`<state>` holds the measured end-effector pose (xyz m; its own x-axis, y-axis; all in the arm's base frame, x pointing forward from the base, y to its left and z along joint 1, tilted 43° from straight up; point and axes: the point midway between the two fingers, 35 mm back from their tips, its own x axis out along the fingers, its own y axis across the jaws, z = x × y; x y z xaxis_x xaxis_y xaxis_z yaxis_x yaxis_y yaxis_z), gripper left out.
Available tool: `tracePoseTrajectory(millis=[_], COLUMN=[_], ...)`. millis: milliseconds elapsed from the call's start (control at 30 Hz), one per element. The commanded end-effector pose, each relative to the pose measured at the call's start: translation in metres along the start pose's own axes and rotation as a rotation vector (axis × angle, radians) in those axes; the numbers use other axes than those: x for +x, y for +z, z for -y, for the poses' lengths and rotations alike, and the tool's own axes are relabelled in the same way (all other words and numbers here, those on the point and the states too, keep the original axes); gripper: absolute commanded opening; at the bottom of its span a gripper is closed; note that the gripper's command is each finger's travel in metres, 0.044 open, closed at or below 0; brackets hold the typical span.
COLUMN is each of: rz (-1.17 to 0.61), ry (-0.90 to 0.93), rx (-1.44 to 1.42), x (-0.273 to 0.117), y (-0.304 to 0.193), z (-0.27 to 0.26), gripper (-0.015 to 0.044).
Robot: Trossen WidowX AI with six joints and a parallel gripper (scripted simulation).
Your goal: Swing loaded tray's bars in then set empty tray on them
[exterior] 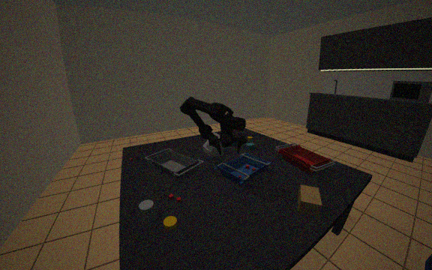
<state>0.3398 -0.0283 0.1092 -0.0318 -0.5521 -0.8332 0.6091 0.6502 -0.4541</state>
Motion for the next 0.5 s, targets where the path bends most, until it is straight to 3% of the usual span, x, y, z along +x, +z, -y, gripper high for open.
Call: tracePoseTrajectory(millis=[0, 233, 467], rz=[-0.012, 0.013, 0.085], ry=[0.019, 0.044, 0.051], rx=[0.329, 0.940, 1.544], x=[0.003, 0.006, 0.008], y=[0.008, -0.004, -0.048], z=[0.062, 0.167, 0.249], gripper=[0.0440, 0.0440, 0.0440])
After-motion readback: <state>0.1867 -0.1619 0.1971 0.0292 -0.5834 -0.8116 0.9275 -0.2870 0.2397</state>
